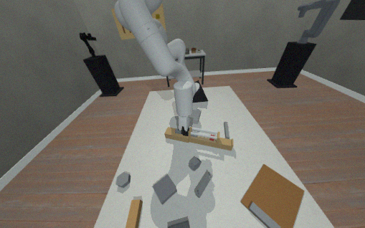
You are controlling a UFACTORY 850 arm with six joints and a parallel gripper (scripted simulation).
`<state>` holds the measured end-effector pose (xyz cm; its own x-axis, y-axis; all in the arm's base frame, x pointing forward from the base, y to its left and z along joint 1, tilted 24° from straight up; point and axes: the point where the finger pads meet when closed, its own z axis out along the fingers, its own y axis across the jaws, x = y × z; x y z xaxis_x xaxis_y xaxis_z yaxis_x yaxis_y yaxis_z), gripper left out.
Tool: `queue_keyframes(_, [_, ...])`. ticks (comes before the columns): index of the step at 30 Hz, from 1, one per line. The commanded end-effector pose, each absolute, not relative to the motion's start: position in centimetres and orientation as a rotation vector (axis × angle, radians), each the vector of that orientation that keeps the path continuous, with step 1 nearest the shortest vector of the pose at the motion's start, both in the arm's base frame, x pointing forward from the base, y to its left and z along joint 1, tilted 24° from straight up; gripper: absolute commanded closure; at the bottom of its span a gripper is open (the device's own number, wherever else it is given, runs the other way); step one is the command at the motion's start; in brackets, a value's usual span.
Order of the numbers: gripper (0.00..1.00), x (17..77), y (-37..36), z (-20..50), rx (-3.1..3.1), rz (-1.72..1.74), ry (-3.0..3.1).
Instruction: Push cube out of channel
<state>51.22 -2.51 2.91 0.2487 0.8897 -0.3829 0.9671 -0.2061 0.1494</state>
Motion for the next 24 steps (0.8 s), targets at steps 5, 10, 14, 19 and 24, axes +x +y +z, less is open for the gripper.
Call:
queue_keyframes(5, [0.61, 51.29, -2.47, 2.96, 2.172, -0.300, 1.704])
queue_keyframes(10, [0.61, 51.29, -2.47, 2.96, 2.172, -0.300, 1.704])
queue_keyframes(14, [0.61, 51.29, -2.47, 2.96, 2.172, -0.300, 1.704])
queue_keyframes(19, [0.61, 51.29, -2.47, 2.96, 2.172, -0.300, 1.704])
queue_keyframes(24, [0.61, 51.29, -2.47, 2.96, 2.172, -0.300, 1.704])
